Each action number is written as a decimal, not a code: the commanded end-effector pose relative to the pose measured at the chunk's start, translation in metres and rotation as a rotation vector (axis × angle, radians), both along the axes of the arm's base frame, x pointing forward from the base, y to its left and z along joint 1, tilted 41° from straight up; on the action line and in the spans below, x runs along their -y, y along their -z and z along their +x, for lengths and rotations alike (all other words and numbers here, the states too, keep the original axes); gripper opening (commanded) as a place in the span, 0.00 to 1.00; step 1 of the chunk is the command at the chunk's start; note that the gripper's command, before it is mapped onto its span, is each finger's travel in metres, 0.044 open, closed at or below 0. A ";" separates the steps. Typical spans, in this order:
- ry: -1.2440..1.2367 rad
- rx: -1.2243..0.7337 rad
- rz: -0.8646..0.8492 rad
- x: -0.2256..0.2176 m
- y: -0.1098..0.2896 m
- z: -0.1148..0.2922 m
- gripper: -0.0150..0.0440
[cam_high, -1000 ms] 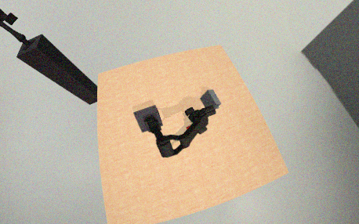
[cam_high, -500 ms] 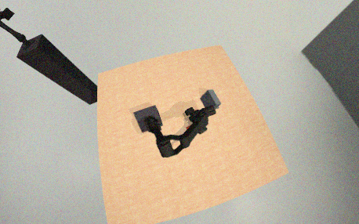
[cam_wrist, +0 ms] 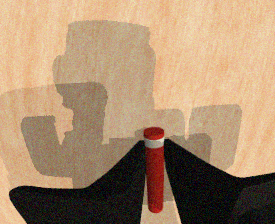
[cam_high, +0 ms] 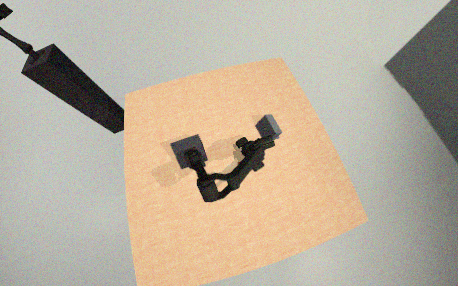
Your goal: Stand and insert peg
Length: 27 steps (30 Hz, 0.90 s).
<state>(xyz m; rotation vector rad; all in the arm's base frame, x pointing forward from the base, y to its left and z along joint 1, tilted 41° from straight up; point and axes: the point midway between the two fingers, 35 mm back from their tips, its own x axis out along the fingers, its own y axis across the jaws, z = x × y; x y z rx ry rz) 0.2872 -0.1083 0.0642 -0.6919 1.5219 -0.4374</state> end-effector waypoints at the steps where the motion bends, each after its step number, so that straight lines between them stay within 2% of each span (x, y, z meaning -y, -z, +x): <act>1: -0.026 0.022 0.011 -0.002 -0.001 -0.002 0.34; 27: -0.175 0.187 0.048 -0.010 -0.012 -0.013 0.34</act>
